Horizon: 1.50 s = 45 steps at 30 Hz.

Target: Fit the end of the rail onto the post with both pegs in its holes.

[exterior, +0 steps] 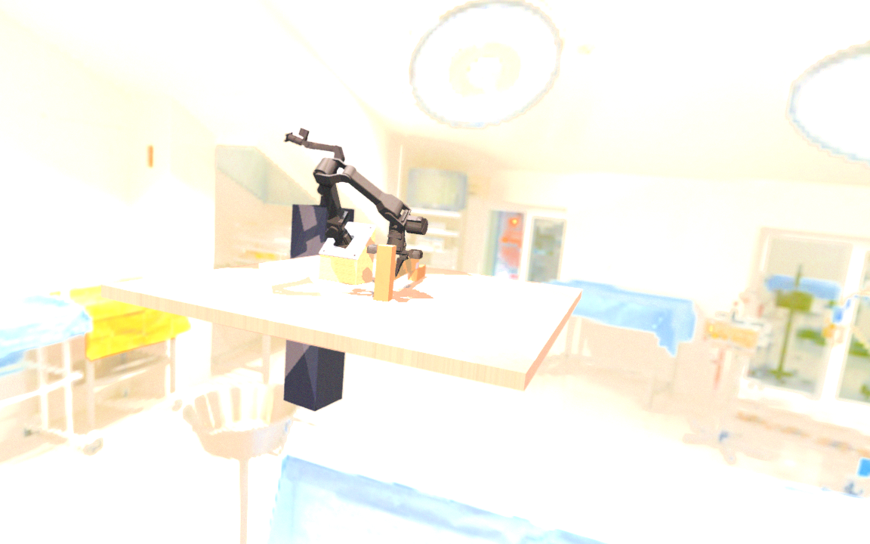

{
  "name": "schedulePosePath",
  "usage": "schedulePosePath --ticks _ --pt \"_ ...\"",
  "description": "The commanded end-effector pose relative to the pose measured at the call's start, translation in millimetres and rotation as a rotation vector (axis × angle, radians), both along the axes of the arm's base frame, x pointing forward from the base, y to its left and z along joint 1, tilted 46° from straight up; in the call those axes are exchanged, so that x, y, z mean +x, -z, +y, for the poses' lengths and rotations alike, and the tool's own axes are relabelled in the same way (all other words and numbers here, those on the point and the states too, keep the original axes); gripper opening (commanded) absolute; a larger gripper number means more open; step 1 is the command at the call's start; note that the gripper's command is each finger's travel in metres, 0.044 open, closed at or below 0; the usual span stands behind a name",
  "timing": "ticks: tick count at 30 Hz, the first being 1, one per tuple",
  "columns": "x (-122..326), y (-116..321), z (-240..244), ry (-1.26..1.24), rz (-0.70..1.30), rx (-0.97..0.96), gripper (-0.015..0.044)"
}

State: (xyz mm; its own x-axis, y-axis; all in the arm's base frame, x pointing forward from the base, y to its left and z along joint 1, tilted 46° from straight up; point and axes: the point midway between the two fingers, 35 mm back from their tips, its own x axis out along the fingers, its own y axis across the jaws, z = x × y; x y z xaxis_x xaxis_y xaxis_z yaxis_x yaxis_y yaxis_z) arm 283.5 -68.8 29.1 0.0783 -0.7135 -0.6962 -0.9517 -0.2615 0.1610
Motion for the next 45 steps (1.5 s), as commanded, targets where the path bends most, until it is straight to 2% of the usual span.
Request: schedulePosePath --ticks 1,45 --pt "2.6 -4.9 0.0 -0.007 -0.009 0.0 0.0" --pt "5.9 -13.7 -8.3 -0.007 -0.009 0.0 0.0"
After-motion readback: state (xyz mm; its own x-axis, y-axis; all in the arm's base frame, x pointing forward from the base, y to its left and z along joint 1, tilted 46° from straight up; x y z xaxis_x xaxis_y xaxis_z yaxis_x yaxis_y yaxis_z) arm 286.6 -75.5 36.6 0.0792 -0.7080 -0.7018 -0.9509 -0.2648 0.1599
